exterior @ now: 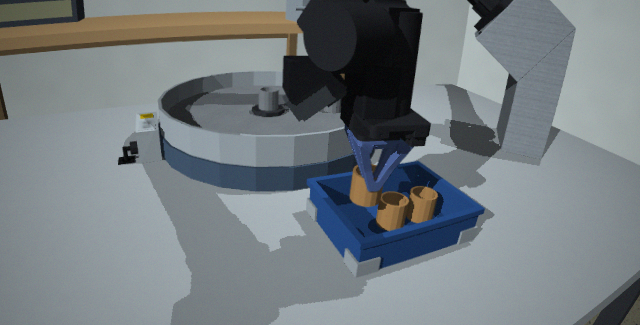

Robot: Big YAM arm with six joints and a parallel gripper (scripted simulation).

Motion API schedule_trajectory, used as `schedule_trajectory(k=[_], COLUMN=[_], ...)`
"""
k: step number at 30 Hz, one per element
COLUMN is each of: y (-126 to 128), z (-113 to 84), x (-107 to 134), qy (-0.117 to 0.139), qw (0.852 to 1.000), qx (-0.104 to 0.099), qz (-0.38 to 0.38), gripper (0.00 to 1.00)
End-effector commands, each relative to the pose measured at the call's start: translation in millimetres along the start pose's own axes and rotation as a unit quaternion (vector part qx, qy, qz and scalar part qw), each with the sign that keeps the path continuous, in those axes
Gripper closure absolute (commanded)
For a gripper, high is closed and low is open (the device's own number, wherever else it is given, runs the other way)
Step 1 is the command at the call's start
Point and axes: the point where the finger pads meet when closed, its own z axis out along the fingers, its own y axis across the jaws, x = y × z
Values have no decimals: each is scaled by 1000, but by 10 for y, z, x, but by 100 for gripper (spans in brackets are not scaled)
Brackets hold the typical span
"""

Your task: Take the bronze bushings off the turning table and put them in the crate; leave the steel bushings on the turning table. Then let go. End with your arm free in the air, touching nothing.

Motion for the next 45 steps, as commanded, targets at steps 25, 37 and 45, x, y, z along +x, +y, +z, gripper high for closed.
schedule_trajectory(k=[25,37,45], y=[1,-3,-3], z=[-126,-107,-107], x=[-263,-215,-215], qy=[-12,-10,-10], qw=[1000,1000,1000], qx=[-10,-8,-8], qz=[10,6,6], gripper=[100,100,100])
